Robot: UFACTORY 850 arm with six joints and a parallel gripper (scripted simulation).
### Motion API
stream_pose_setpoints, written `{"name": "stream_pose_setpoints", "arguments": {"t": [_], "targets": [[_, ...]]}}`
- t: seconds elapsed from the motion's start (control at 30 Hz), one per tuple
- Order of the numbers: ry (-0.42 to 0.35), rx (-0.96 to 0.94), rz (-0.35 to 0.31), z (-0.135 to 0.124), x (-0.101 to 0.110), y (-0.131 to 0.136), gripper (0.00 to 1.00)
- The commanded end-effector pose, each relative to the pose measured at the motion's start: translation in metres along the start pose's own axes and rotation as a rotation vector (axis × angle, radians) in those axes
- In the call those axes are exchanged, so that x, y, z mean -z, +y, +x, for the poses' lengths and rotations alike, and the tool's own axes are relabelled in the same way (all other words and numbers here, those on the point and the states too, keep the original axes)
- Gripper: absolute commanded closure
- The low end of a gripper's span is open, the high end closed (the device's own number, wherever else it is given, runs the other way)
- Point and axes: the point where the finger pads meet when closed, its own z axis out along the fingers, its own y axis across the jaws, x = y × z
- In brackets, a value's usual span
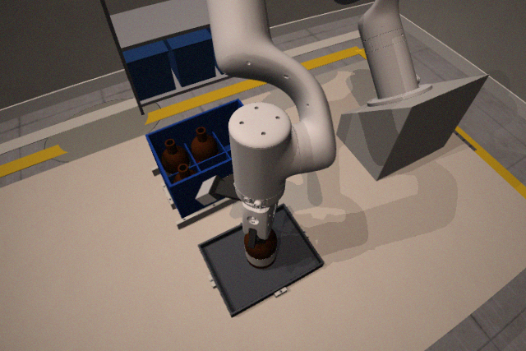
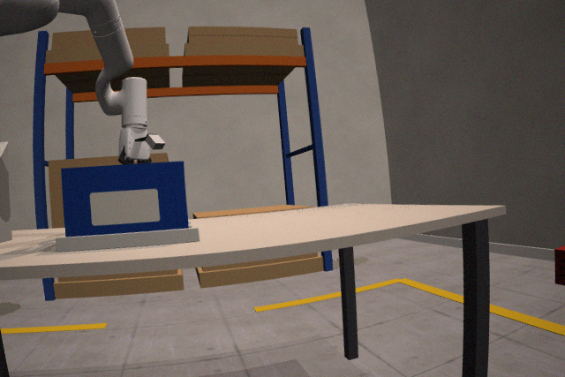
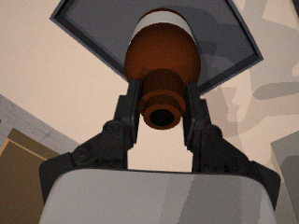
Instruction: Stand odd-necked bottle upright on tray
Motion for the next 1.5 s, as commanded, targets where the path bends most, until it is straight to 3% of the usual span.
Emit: {"name": "stream_pose_setpoints", "arguments": {"t": [0.0, 1.47], "targets": [[0.001, -0.001, 0.002, 0.0, 0.0, -0.001, 1.0], [0.001, -0.001, 0.002, 0.001, -0.012, -0.001, 1.0]]}}
